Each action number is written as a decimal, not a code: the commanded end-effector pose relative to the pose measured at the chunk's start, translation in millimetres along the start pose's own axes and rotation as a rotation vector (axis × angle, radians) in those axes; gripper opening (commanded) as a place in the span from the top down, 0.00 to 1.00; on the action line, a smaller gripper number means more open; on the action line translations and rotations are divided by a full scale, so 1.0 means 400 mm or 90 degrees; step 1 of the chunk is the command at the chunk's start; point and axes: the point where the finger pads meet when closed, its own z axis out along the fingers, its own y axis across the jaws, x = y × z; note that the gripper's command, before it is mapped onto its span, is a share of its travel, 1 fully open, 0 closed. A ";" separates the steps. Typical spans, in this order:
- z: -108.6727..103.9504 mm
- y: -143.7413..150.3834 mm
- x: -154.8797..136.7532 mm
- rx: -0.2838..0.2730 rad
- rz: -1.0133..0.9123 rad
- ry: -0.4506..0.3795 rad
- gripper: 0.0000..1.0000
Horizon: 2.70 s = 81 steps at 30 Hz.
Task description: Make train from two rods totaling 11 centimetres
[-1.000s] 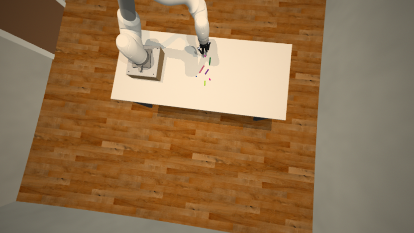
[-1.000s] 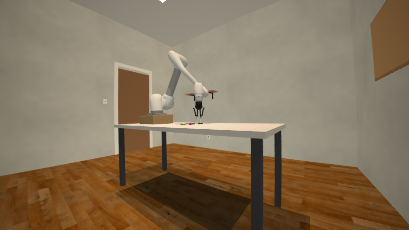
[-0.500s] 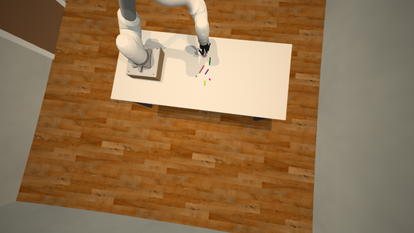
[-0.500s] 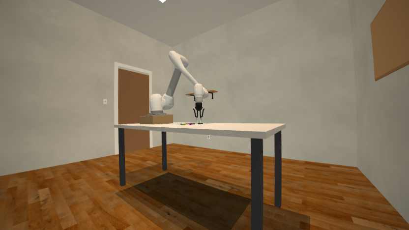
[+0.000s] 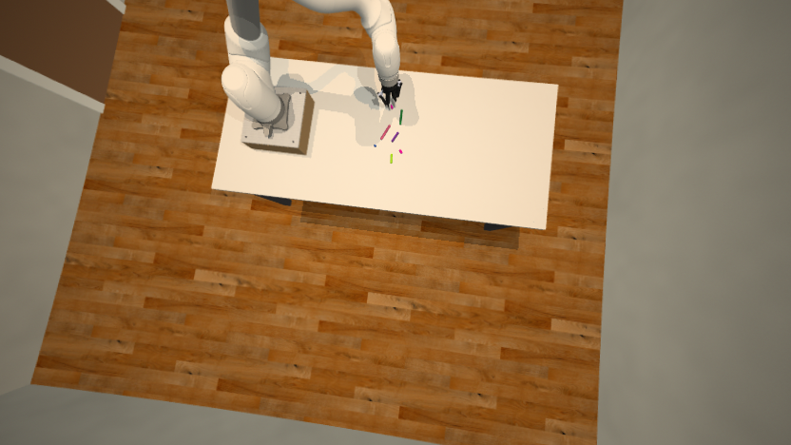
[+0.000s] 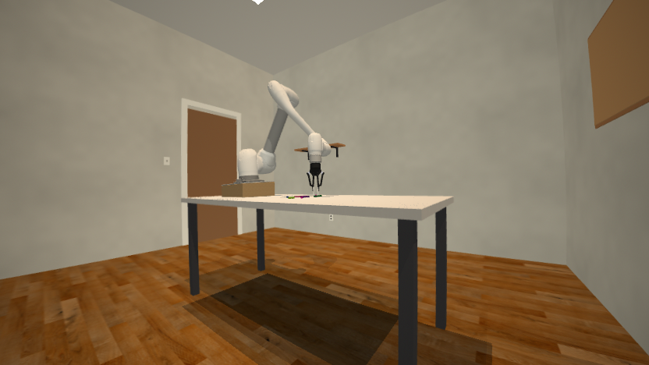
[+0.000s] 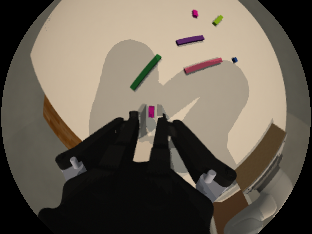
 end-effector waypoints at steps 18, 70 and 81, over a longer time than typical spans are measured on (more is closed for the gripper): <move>0.000 0.000 0.000 0.000 0.000 0.000 0.85; -0.082 0.000 0.000 0.000 0.000 0.000 0.97; -0.246 0.000 0.000 0.000 0.000 0.000 0.97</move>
